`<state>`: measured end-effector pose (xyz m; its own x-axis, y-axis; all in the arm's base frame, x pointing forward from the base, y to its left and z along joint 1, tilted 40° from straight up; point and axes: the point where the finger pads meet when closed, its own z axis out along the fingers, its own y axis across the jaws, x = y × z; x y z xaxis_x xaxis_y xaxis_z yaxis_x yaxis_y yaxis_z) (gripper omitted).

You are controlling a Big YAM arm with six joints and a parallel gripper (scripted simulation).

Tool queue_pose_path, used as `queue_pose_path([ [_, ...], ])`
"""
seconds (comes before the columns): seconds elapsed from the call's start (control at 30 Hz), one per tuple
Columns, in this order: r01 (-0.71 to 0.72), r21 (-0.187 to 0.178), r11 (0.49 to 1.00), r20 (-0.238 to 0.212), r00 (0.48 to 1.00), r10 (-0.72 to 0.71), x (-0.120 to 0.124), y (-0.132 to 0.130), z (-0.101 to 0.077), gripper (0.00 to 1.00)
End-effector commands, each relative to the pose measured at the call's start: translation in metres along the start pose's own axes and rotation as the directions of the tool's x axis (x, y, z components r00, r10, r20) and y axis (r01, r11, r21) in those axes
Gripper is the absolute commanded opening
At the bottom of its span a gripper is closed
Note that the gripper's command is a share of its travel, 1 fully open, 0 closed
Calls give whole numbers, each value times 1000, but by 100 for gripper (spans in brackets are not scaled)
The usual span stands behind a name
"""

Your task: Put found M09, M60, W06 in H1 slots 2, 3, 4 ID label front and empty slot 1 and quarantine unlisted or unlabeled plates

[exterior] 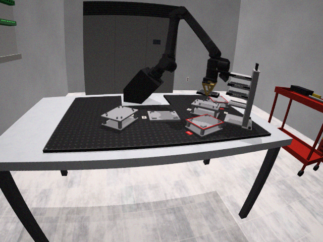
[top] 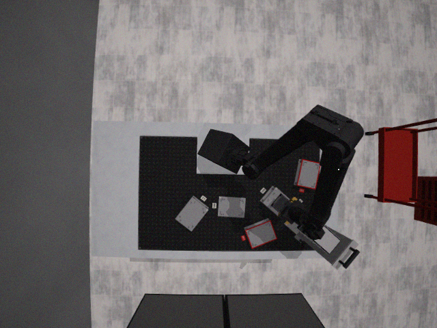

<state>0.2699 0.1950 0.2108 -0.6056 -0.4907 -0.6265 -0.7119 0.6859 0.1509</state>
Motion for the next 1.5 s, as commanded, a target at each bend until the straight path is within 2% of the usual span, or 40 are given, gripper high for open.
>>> queue_pose_path([
  [0.0,23,15,1000,56,998,-23,-23,-1,-23,86],
  [0.13,24,16,1000,59,998,-25,-24,-1,-30,86],
  [0.63,28,20,999,61,998,-29,-23,0,-72,86],
  [0.7,28,20,999,61,998,-29,-23,0,-72,86],
  [0.73,21,16,1000,44,999,-22,-20,-2,-69,86],
  [0.8,28,21,999,61,998,-30,-23,0,-80,86],
  [1.1,26,20,999,50,998,-27,-21,0,-102,86],
  [1.2,31,25,999,60,998,-33,-21,1,-113,86],
  [1.27,31,25,999,60,998,-33,-21,1,-113,86],
  [1.3,24,19,1000,45,999,-25,-21,-1,-111,86],
  [1.47,33,26,999,59,998,-34,-20,2,-130,86],
])
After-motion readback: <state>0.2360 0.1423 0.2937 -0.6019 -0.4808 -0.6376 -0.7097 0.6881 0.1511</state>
